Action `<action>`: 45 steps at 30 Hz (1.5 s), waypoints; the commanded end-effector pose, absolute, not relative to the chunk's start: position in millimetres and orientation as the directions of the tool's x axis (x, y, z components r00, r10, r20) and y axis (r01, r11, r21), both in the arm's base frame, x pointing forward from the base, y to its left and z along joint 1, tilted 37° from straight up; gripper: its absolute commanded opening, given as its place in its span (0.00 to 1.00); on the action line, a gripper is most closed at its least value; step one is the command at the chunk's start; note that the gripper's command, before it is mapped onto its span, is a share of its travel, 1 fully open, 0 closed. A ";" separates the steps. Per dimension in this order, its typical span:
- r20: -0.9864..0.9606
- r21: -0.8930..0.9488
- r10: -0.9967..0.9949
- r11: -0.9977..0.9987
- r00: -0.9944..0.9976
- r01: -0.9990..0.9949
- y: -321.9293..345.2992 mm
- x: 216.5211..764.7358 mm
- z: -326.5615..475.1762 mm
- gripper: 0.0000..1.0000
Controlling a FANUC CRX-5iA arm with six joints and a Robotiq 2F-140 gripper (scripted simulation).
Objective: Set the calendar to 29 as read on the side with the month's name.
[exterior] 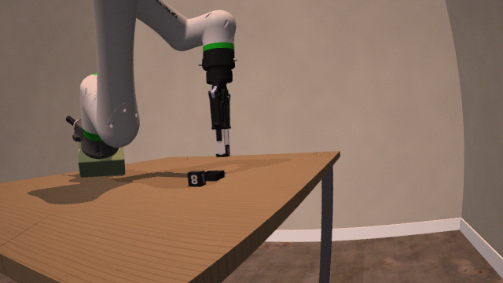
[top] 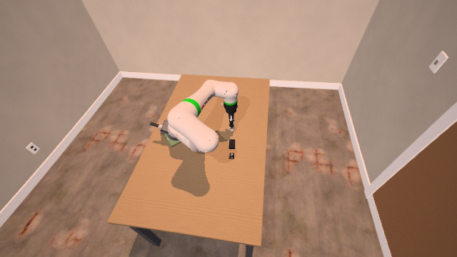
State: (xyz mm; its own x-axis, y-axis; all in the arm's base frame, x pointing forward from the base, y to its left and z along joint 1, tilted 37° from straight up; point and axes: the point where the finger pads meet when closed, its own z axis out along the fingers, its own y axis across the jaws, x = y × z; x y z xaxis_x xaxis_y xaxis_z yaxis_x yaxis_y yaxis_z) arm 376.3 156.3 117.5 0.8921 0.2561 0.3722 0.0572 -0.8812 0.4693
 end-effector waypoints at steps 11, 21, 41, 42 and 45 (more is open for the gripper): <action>0.373 0.470 0.256 -0.881 0.892 0.056 176.7 352.2 159.4 0.17; 0.369 0.473 0.264 -0.879 0.891 0.064 147.1 355.0 182.1 0.17; 0.363 0.478 0.275 -0.875 0.891 0.075 99.3 354.8 212.0 0.17; 0.363 0.478 0.275 -0.875 0.891 0.075 99.3 354.8 212.0 0.17; 0.362 0.478 0.275 -0.875 0.891 0.075 98.9 355.3 211.2 0.17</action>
State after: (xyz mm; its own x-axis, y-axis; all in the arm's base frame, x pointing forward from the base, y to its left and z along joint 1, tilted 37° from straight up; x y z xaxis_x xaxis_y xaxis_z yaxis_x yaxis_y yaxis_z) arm 354.9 99.0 211.7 0.8907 0.2745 0.3622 0.0751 -0.8750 0.4783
